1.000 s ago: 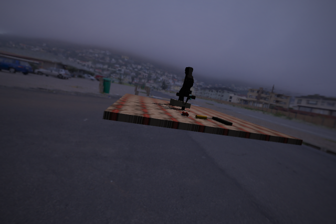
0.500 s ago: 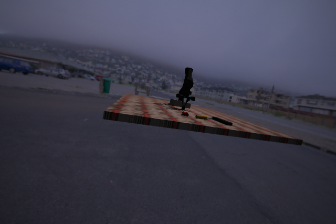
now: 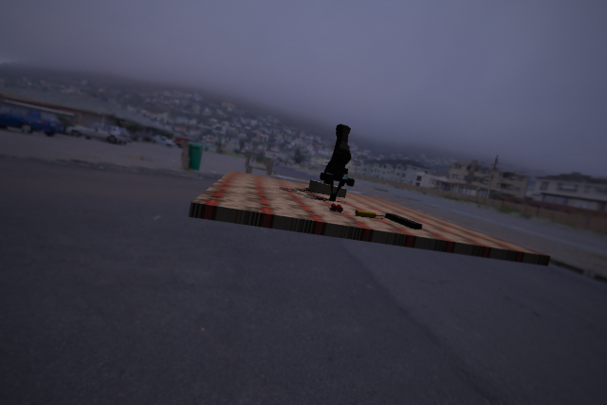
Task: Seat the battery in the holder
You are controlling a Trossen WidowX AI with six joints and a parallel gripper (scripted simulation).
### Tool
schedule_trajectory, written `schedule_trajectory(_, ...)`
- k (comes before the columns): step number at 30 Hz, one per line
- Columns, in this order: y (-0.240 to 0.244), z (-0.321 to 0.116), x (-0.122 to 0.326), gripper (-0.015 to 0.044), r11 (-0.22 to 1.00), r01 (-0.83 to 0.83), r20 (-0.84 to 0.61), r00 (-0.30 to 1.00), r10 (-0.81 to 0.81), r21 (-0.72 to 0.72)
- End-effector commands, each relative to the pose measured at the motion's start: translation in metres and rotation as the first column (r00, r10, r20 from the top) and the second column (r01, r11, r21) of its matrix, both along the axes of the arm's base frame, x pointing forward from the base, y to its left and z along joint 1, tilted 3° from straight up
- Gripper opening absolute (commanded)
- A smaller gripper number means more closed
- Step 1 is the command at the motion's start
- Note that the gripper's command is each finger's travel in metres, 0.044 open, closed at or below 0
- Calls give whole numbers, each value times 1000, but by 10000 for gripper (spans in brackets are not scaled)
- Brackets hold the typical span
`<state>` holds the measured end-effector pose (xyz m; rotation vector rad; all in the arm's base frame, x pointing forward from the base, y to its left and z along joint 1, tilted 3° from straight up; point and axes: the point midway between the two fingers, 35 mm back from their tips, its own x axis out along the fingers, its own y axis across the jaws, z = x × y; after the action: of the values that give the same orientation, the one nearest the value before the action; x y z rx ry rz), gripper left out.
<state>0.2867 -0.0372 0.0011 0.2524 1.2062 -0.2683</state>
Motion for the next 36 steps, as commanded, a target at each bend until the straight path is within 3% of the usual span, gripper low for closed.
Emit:
schedule_trajectory(1,0,-1,-1,58,1000,6,28,1000,-6,-11)
schedule_trajectory(21,3,-8,-7,58,998,21,145,989,-13,-53)
schedule_trajectory(36,7,-10,-18,58,998,22,148,989,-13,-54)
